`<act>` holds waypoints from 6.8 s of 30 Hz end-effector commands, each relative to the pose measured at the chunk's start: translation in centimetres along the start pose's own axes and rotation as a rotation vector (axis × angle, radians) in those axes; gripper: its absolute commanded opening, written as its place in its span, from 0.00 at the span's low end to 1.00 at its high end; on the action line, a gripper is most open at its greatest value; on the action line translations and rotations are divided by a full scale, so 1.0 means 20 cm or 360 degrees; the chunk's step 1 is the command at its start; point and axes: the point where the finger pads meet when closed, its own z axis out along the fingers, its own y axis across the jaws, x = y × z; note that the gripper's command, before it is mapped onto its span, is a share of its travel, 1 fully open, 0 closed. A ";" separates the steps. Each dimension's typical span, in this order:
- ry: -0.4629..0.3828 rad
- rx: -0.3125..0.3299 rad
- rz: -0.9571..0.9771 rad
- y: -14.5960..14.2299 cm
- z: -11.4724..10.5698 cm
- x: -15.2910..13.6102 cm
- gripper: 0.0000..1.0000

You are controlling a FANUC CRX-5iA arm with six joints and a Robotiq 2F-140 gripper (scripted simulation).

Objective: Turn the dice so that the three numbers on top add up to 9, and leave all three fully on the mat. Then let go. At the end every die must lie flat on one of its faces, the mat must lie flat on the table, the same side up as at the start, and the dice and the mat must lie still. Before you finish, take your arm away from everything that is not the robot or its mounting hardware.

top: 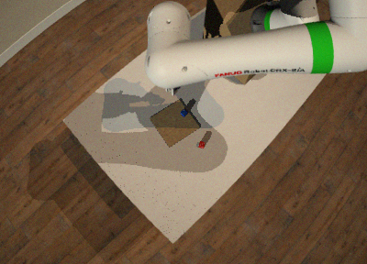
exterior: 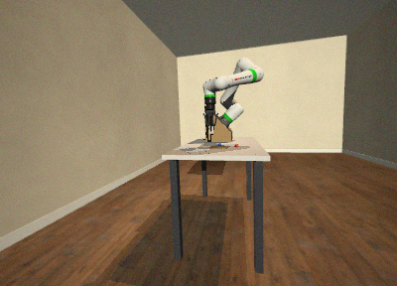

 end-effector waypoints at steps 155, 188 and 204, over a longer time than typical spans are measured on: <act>-0.0011 -0.0003 0.0245 -0.29 0.49 0.32 0.12; -0.0011 -0.0003 0.0245 -0.29 0.35 0.32 0.21; -0.0011 -0.0003 0.0245 -0.29 0.05 0.32 0.21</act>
